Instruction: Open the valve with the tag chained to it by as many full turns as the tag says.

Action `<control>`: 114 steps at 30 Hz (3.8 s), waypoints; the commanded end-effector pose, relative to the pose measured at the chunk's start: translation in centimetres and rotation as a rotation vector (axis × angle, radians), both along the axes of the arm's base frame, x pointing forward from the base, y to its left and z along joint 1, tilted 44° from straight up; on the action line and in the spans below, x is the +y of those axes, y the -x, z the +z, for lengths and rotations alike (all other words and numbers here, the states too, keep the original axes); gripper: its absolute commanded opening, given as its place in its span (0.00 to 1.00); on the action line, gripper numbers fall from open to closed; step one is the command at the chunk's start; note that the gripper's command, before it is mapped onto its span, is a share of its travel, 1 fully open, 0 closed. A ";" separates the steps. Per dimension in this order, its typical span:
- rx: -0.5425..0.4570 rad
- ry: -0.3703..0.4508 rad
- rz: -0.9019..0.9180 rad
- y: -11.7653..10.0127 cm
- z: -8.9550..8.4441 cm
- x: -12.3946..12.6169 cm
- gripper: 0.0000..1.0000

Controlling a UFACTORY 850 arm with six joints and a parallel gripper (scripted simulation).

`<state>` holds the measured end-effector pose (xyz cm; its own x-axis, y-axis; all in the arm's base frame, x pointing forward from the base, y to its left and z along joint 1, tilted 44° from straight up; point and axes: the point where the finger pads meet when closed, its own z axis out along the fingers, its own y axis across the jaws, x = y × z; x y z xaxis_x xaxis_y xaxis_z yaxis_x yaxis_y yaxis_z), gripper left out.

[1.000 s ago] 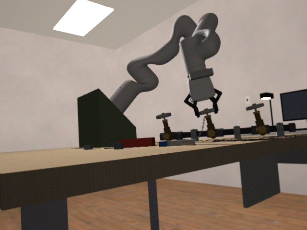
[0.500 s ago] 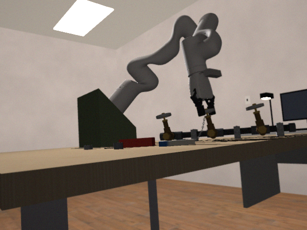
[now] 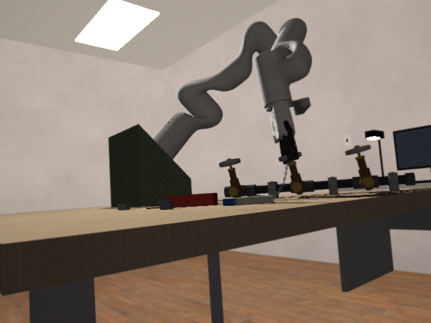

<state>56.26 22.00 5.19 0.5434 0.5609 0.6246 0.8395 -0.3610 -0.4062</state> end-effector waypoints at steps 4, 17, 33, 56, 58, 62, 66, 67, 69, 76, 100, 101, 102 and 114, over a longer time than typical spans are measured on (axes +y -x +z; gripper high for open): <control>-0.320 -0.020 0.227 -0.1 0.1 0.0 0.00; -0.478 -0.015 0.365 -0.1 0.1 0.0 0.00; -0.490 -0.015 0.376 -0.1 0.1 0.0 1.00; -0.468 -0.016 0.356 -0.1 0.1 0.0 1.00; -0.445 -0.016 0.336 -0.1 0.1 0.0 1.00; -0.390 -0.018 0.288 -0.1 0.1 0.0 1.00; -0.309 -0.020 0.218 -0.1 0.1 0.0 1.00; -0.277 -0.021 0.189 -0.1 0.1 0.0 1.00; -0.202 -0.023 0.124 -0.1 0.1 0.0 1.00; 0.115 -0.031 -0.155 -0.1 0.1 0.0 1.00; 1.066 -0.075 -1.010 -0.1 0.1 0.0 1.00; 1.100 -0.077 -1.039 -0.1 0.1 0.0 1.00; 1.142 -0.078 -1.076 -0.1 0.1 0.0 1.00; 1.581 -0.081 -1.432 -0.1 0.1 0.0 1.00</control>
<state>56.25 22.01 5.19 0.5166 -0.5921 -0.6185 -0.8495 -0.2636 -0.4571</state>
